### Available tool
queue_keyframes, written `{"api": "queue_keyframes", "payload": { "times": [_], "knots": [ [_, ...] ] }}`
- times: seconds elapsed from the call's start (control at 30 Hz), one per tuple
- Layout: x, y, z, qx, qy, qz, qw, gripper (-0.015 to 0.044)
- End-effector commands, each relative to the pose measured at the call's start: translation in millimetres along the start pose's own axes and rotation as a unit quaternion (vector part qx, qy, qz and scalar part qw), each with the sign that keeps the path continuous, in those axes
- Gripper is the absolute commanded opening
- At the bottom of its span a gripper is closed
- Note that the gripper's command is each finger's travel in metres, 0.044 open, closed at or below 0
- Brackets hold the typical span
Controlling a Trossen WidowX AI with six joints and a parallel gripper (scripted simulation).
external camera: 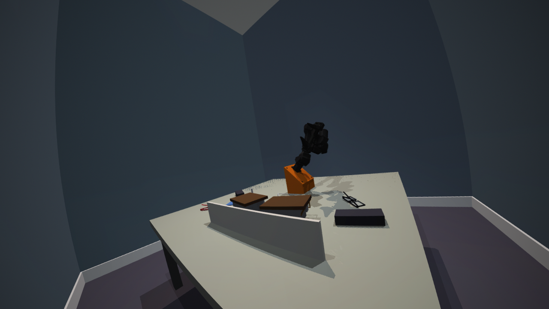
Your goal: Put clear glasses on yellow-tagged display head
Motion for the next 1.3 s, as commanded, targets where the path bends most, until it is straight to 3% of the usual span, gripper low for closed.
{"api": "queue_keyframes", "payload": {
  "times": [0.0, 0.23, 0.43, 0.57, 0.83, 1.07, 1.27],
  "knots": [
    [0, 0, 0, 0.000, 0.000, 0.000, 1.000, 0.0426],
    [0, 0, 0, 0.000, 0.000, 0.000, 1.000, 0.0440],
    [25, -41, -23, -0.071, 0.011, 0.110, 0.991, 0.0282],
    [65, -66, -46, -0.140, -0.031, 0.192, 0.971, 0.0200],
    [149, -68, -74, -0.217, -0.186, 0.256, 0.924, 0.0200],
    [241, -32, -80, -0.256, -0.431, 0.235, 0.833, 0.0200],
    [298, 16, -59, -0.219, -0.652, 0.116, 0.716, 0.0200]
  ]
}}
Point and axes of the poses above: the point midway between the two fingers, 35 mm back from their tips, its own z axis back along the fingers, its own x axis across the jaws, y = z × x, the point moved 5 cm from there along z, back along the fingers, and after that the axes turned 10 degrees about z, right-handed, at the moved point
